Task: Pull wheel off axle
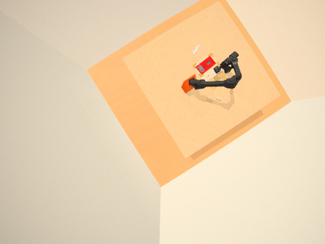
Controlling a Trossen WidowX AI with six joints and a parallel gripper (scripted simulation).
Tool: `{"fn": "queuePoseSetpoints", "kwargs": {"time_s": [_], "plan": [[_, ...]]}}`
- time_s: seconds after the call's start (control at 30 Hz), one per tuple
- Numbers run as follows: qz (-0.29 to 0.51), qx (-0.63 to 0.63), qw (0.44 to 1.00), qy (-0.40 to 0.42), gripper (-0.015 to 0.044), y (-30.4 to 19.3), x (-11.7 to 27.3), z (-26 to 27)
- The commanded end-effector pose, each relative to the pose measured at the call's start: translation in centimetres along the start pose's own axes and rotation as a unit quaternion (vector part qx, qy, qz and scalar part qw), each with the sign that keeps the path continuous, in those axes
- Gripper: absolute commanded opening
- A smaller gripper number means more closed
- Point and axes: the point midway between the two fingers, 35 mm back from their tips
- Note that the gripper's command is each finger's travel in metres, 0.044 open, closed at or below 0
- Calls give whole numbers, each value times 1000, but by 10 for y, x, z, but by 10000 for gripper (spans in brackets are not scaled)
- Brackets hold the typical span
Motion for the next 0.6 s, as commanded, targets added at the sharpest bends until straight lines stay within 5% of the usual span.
{"fn": "queuePoseSetpoints", "kwargs": {"time_s": [0.0,0.57], "plan": [[0,-1,1000,3,0,-1,4,1],[0,0,1000,4,0,-1,10,0]]}}
Point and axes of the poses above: the point midway between the two fingers, 35 mm back from their tips, its own x axis back along the fingers, its own z axis across the jaws, y = z × x, and after that the axes turned 4 degrees about -x, right-handed
